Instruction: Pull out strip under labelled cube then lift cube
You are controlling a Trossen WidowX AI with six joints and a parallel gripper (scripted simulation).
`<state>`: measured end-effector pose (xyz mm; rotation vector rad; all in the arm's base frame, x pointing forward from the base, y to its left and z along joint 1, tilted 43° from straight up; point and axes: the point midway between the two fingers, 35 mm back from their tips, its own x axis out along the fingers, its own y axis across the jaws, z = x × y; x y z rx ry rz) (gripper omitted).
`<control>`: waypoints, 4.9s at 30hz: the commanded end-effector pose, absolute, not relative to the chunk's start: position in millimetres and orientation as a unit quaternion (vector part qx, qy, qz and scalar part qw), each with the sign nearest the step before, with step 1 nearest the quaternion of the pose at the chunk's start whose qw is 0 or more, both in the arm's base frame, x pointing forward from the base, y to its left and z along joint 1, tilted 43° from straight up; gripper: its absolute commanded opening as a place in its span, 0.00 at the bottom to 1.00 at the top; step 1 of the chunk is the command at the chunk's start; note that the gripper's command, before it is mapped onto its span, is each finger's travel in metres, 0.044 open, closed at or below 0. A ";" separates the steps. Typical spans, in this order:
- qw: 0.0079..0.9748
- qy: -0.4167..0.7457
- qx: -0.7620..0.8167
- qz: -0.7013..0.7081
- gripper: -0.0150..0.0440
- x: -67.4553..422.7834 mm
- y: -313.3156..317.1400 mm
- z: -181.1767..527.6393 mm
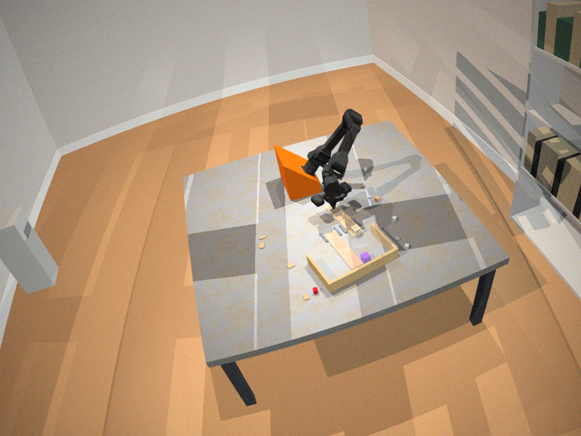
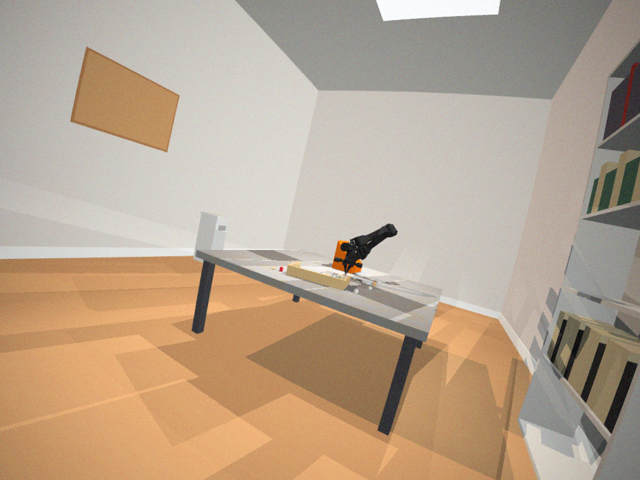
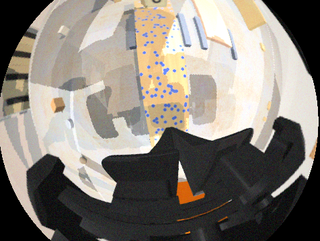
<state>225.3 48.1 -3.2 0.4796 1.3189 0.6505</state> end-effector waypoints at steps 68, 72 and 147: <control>0.709 0.603 0.214 0.295 1.00 322.1 13.7 45.8; 0.710 0.603 0.214 0.295 1.00 335.0 12.9 49.1; 0.711 0.602 0.210 0.297 0.33 412.4 47.8 34.9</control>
